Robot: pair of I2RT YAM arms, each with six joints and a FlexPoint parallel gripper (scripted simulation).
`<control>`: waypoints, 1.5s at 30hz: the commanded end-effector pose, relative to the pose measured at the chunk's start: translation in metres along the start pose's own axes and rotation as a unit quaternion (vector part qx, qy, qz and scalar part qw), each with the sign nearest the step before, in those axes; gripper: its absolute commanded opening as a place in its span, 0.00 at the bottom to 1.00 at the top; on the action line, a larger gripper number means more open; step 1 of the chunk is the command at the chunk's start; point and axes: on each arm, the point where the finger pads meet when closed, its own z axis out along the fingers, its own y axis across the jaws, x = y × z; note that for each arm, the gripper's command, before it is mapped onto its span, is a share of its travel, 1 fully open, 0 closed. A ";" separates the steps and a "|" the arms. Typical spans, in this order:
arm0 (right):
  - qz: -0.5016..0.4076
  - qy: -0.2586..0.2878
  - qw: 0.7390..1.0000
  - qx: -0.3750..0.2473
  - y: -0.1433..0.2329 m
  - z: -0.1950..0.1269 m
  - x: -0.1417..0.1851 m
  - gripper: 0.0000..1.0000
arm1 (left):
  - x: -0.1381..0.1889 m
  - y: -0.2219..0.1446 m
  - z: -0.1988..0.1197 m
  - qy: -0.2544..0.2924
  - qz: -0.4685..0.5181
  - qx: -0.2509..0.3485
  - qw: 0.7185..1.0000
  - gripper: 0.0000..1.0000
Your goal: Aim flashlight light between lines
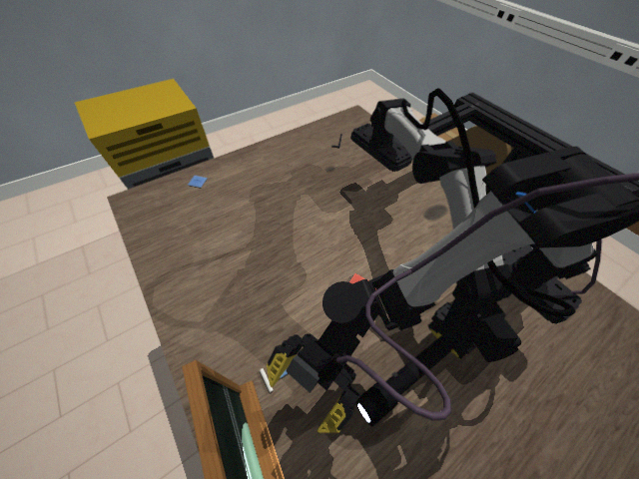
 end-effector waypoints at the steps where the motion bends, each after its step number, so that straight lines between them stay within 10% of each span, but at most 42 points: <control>1: -0.010 0.006 0.999 0.034 -0.024 -0.020 -0.001 0.30 | -0.028 0.001 -0.005 -0.026 -0.021 -0.001 0.999 1.00; 8: -0.010 0.006 0.999 0.034 -0.024 -0.020 -0.001 0.30 | -0.031 0.000 -0.006 -0.029 -0.023 0.000 0.999 1.00; 19: -0.010 0.006 0.999 0.034 -0.024 -0.020 -0.001 0.30 | 0.031 0.021 -0.007 0.197 0.107 -0.009 0.974 1.00; 22: -0.010 0.006 0.999 0.034 -0.024 -0.020 -0.001 0.30 | 0.019 0.019 -0.002 0.181 0.094 -0.010 0.979 1.00; 34: -0.010 0.006 0.999 0.034 -0.024 -0.020 -0.001 0.30 | 0.077 0.053 -0.034 0.375 0.181 -0.024 0.909 1.00; 45: -0.010 0.006 0.999 0.034 -0.024 -0.020 -0.001 0.30 | 0.046 0.091 -0.083 0.484 0.203 -0.033 0.851 1.00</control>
